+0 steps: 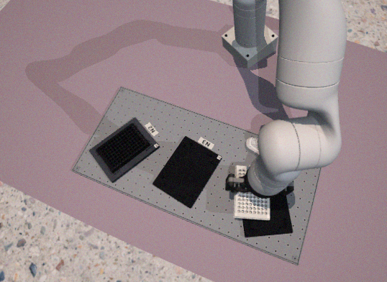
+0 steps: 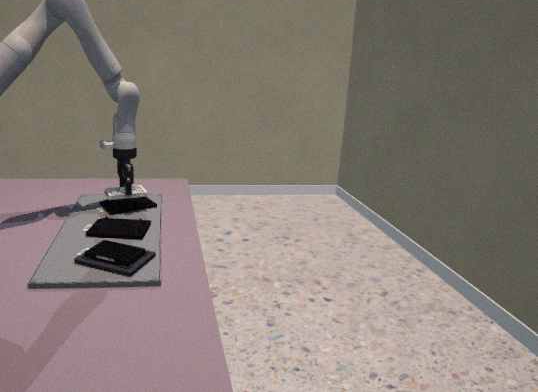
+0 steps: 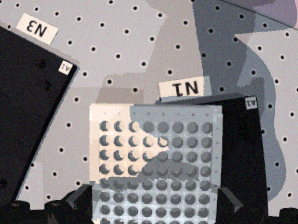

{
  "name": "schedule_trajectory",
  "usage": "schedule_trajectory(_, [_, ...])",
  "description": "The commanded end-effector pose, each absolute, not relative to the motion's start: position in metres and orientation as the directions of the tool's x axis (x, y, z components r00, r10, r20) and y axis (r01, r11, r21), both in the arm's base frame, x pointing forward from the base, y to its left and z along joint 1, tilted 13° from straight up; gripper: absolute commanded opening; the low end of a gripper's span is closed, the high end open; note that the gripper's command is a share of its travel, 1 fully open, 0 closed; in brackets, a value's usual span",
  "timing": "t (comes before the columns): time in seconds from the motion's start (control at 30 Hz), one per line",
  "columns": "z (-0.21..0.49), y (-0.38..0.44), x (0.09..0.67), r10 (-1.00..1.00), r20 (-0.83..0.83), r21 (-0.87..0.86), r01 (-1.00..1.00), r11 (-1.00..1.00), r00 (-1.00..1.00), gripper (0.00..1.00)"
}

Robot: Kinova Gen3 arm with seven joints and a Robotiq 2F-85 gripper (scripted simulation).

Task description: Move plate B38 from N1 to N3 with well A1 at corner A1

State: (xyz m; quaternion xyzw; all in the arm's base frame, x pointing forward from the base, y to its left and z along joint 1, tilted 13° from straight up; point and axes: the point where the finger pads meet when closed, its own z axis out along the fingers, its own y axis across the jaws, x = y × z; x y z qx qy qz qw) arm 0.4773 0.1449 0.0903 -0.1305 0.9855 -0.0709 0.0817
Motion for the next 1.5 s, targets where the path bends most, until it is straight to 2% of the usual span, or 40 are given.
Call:
schedule_trajectory(0.0, [0.095, 0.131, 0.478, -0.216, -0.159, -0.15, -0.192, 0.97, -0.963, 0.0])
schedule_trajectory(1.47, [0.108, 0.006, 0.468, 0.196, -0.206, -0.074, 0.215, 0.974, -0.959, 0.0])
